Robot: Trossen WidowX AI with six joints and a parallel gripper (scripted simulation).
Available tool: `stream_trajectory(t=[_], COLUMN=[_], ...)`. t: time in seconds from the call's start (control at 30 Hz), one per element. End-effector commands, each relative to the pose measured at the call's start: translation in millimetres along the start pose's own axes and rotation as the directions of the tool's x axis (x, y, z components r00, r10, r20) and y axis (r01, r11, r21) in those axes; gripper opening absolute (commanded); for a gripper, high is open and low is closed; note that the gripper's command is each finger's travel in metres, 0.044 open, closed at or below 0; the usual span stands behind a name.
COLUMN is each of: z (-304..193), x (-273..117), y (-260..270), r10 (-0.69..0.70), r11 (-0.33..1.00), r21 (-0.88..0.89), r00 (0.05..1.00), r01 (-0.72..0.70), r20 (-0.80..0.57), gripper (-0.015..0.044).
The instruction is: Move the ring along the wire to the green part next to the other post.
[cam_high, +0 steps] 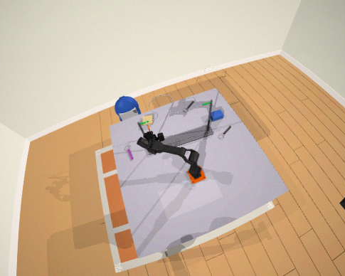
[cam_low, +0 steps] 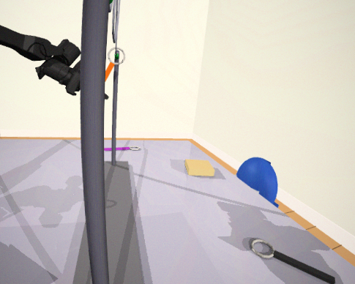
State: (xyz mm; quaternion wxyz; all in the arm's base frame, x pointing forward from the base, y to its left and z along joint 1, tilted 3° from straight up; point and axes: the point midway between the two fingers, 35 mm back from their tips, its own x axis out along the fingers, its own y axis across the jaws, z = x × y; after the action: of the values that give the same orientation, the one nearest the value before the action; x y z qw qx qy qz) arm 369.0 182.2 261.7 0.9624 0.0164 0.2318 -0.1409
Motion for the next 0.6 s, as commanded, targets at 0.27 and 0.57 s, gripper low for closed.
stream_trajectory(t=[0.27, 0.57], z=[-11.2, -13.4], x=[5.3, 6.3], y=[2.4, 2.5], r10=[-0.007, -0.007], r11=[1.000, 1.000], r21=[0.005, 0.005], r00=[1.000, 1.000], r01=[0.007, 0.007], r20=[0.003, 0.003], gripper=[-0.0150, -0.0150])
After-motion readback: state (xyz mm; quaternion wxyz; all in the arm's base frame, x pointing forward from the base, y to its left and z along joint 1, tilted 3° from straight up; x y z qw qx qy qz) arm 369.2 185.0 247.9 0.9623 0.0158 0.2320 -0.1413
